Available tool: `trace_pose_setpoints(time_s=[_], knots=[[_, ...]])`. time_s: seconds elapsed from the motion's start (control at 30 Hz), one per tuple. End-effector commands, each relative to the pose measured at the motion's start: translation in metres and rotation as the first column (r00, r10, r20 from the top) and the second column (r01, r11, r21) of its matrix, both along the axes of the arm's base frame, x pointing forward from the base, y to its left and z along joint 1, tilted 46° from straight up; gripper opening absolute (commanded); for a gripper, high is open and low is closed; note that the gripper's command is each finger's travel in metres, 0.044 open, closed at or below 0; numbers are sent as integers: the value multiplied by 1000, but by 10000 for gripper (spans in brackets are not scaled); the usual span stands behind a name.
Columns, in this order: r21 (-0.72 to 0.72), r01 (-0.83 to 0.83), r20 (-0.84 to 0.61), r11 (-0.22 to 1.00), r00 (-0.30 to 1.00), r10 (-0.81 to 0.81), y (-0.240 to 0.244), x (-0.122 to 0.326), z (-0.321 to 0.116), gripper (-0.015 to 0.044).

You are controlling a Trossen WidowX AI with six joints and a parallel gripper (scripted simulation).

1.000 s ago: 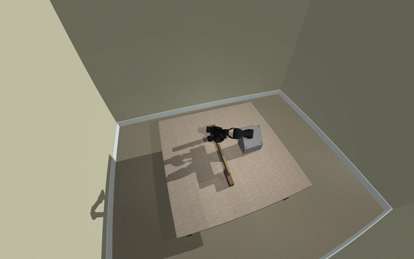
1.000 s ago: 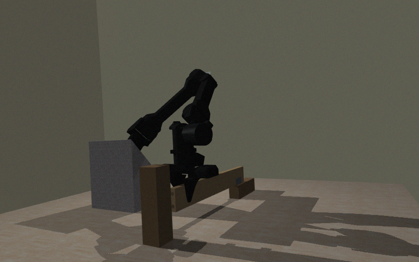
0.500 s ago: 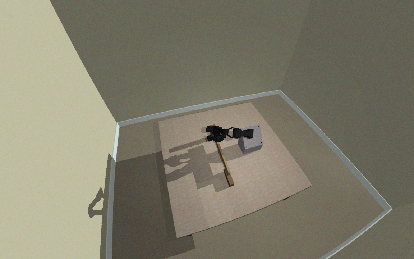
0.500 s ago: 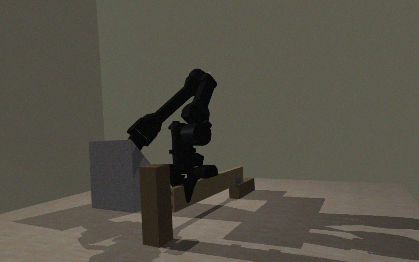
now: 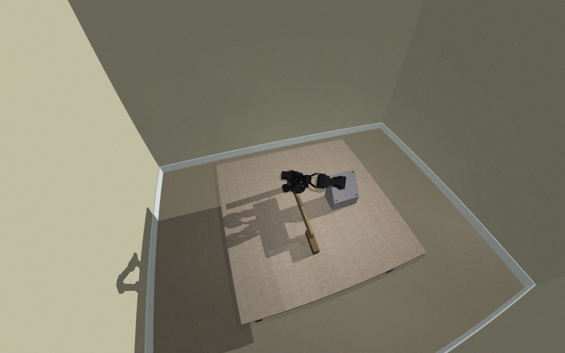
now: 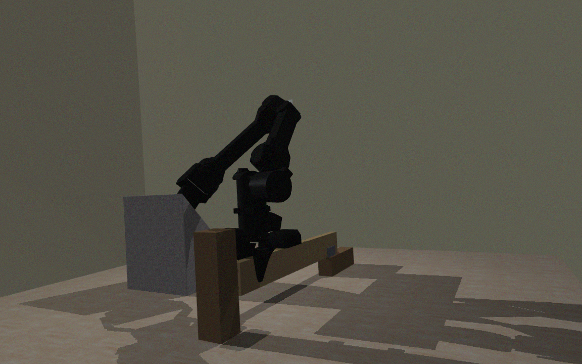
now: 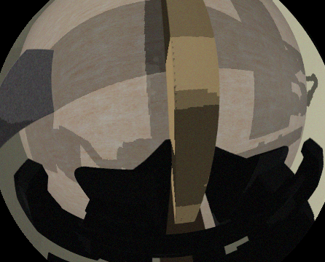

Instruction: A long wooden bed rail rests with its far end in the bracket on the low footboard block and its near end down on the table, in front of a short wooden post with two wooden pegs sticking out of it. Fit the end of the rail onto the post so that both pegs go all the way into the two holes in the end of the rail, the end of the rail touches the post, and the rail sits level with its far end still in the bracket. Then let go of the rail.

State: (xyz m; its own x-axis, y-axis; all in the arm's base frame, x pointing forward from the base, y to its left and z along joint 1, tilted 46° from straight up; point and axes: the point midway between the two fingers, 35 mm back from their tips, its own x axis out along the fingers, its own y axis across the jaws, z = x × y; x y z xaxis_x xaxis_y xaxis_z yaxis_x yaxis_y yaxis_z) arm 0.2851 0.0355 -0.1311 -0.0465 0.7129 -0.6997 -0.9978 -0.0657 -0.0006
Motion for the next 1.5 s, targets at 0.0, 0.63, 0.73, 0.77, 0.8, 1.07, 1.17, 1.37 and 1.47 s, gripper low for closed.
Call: trace_pose_setpoints(time_s=[0.0, 0.63, 0.73, 0.77, 0.8, 1.07, 1.17, 1.37, 1.47], knots=[[0, 1, 3, 1000, 1000, -1, -2, 1, -1, 0], [0, 1, 3, 1000, 1000, -1, -6, 1, -5, 0], [0, 1, 3, 1000, 1000, -1, -7, 1, -5, 0], [0, 1, 3, 1000, 1000, -1, -7, 1, -6, 0], [0, 1, 3, 1000, 1000, -1, -7, 1, -6, 0], [0, 1, 4, 1000, 1000, -1, -9, 1, -8, 0], [0, 1, 4, 1000, 1000, -1, -10, 1, -9, 0], [0, 1, 4, 1000, 1000, -1, -11, 2, -10, 0], [-1, 1, 4, 1000, 1000, -1, -12, 2, -11, 0]])
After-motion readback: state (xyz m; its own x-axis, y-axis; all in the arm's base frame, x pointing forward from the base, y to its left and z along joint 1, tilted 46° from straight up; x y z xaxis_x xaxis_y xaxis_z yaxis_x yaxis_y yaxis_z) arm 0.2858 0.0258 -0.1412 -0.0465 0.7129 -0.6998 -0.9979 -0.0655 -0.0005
